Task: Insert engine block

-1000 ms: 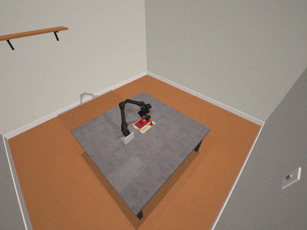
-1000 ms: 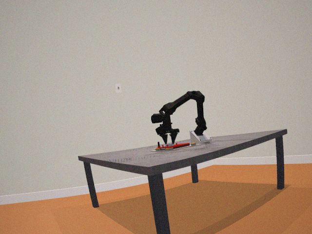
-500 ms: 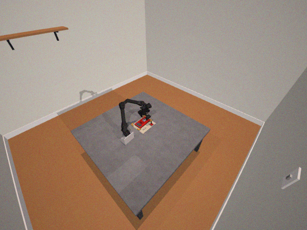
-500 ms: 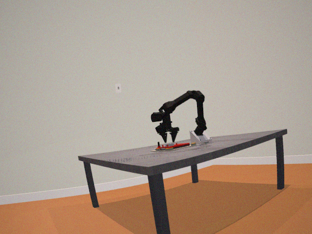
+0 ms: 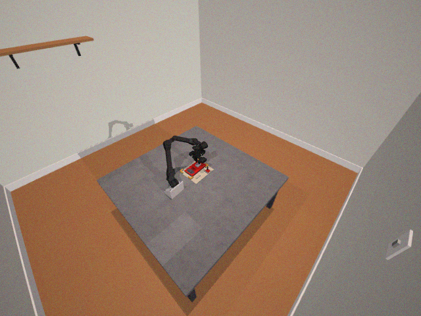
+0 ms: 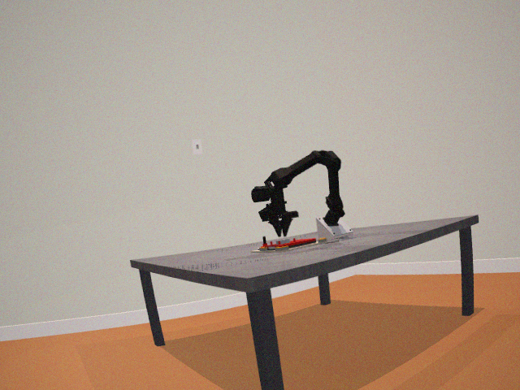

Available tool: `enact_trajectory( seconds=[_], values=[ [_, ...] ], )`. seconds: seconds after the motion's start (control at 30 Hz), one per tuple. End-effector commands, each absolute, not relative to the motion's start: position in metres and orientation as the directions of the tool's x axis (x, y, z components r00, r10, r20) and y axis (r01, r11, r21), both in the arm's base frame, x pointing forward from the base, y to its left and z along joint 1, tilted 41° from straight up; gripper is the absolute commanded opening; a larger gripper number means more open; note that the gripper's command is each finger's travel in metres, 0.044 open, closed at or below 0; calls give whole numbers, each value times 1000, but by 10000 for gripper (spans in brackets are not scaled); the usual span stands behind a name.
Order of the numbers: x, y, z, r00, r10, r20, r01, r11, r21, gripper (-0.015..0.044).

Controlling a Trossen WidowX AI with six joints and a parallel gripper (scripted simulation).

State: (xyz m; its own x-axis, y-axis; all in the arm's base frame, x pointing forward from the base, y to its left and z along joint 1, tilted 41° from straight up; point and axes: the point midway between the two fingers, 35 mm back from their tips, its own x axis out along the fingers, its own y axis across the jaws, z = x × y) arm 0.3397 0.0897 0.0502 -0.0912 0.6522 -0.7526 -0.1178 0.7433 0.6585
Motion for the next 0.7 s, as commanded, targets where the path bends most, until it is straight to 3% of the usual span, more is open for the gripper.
enact_trajectory(
  seconds=[0.0,0.1,0.67],
  values=[
    [340,89,51,-91,652,-753,-122,743,658,72],
    [340,89,51,-91,652,-753,-122,743,658,0],
    [340,89,51,-91,652,-753,-122,743,658,0]
  ],
)
